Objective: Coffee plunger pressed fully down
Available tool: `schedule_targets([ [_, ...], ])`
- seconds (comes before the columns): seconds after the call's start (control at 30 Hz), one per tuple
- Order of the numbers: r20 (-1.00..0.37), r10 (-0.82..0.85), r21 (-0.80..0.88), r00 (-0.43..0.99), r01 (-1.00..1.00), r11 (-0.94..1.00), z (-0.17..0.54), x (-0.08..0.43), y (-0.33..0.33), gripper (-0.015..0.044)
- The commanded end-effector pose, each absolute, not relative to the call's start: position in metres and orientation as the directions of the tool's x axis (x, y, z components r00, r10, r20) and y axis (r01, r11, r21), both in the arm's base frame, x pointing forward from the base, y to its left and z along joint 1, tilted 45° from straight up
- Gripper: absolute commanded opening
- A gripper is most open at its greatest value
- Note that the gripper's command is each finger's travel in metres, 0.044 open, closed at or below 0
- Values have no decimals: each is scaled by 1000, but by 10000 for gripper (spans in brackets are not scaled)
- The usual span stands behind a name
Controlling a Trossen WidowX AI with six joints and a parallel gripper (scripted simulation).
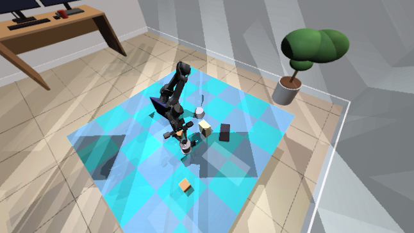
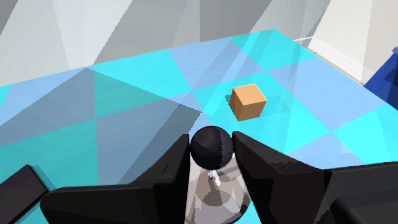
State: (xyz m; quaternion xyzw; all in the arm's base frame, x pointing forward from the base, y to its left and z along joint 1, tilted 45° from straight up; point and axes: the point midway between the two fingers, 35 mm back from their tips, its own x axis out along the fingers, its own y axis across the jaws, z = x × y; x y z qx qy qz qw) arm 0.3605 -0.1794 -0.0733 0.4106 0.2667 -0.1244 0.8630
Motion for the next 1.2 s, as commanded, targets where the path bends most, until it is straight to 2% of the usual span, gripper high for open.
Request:
schedule_targets([
  [0.0, -578, 33, 650, 816, 435, 623, -81, 360, -171, 116],
  [1.17, -577, 33, 650, 816, 435, 623, -82, 367, -176, 116],
])
